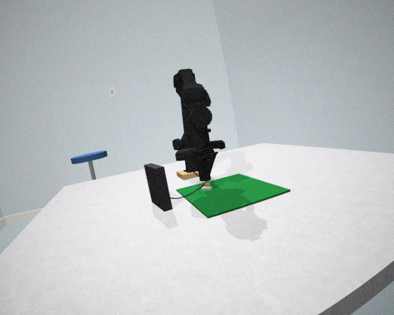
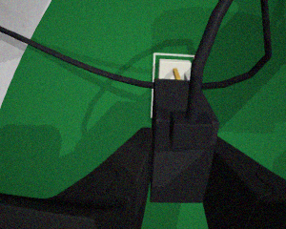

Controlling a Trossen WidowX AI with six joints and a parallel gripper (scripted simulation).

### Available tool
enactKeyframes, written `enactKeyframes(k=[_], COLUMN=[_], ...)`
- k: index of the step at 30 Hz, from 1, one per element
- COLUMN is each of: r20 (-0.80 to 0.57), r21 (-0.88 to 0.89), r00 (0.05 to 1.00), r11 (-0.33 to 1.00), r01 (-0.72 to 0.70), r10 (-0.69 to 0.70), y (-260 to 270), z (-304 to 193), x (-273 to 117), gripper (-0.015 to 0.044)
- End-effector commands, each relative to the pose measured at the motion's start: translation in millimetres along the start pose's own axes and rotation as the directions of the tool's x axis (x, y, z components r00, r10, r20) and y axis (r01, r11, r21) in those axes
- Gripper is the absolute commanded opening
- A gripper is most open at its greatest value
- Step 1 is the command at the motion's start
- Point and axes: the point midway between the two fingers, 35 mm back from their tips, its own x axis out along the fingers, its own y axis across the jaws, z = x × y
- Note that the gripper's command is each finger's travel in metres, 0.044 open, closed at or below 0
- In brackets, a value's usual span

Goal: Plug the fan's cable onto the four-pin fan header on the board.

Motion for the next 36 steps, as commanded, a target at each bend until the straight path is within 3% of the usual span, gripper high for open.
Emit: enactKeyframes(k=[1, 36], r20=[0.003, 0.003], r21=[0.004, 0.001], r00=[1.0, 1.0], r11=[1.0, 1.0], r01=[0.004, 0.004], r10=[-0.004, -0.004], y=[-1.1, -2.4], z=[1.0, 2.5], x=[2.5, 5.3], gripper=[0.0, 0.0])
